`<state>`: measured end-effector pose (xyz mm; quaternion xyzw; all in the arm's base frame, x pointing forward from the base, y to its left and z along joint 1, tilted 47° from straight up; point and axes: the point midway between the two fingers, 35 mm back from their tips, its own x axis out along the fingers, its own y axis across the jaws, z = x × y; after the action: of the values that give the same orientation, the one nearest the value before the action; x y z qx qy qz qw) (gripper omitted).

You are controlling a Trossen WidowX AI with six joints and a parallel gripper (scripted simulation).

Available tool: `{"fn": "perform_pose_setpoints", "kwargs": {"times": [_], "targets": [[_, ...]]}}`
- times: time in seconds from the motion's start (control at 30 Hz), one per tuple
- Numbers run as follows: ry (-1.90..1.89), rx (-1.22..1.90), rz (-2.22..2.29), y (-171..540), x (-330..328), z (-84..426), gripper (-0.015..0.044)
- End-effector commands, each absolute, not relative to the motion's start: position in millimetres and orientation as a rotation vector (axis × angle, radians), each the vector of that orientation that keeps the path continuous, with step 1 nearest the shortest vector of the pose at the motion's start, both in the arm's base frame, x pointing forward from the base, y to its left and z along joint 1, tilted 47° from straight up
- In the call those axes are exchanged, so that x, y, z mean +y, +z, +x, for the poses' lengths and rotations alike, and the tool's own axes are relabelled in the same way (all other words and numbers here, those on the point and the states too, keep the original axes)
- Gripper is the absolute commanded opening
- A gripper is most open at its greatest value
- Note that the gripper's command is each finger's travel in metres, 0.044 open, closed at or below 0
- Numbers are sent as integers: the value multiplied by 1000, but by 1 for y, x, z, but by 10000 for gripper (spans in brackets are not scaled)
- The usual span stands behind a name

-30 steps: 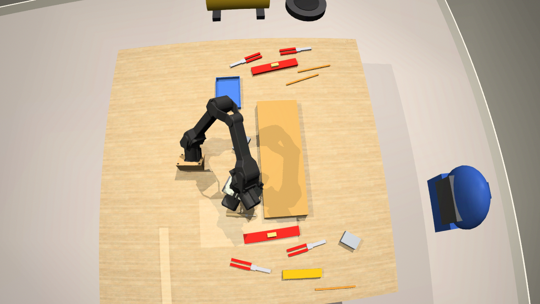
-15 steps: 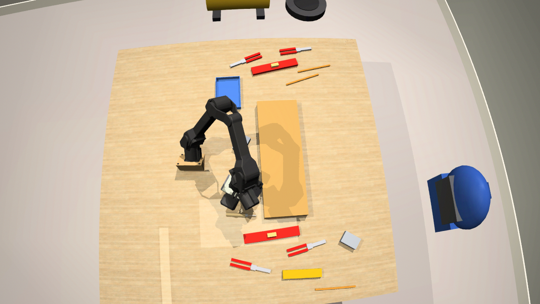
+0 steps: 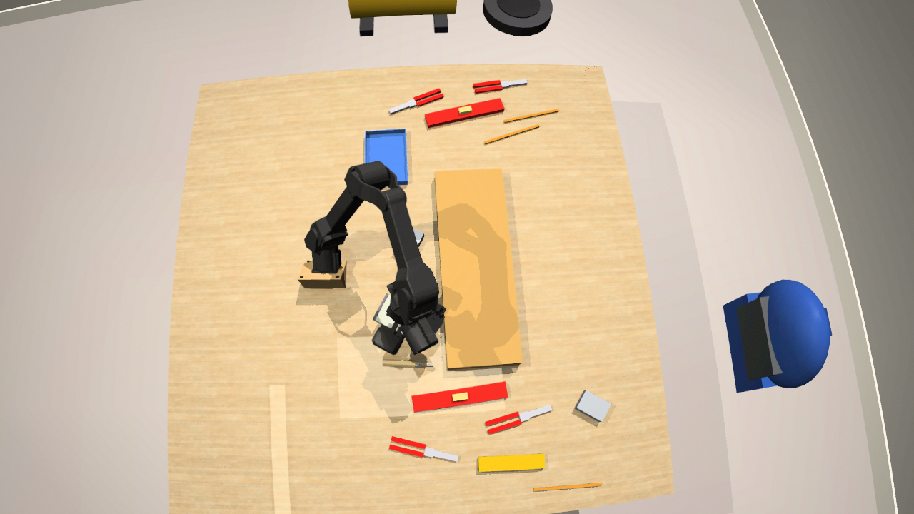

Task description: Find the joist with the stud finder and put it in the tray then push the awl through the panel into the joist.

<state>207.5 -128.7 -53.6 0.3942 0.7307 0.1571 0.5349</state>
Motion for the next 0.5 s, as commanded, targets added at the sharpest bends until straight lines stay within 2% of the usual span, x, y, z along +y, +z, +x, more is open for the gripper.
{"fn": "perform_pose_setpoints", "kwargs": {"times": [0.0,0.47], "targets": [[367,1731,926,-55,-137,208,0],[365,1731,924,-78,-160,193,0]]}}
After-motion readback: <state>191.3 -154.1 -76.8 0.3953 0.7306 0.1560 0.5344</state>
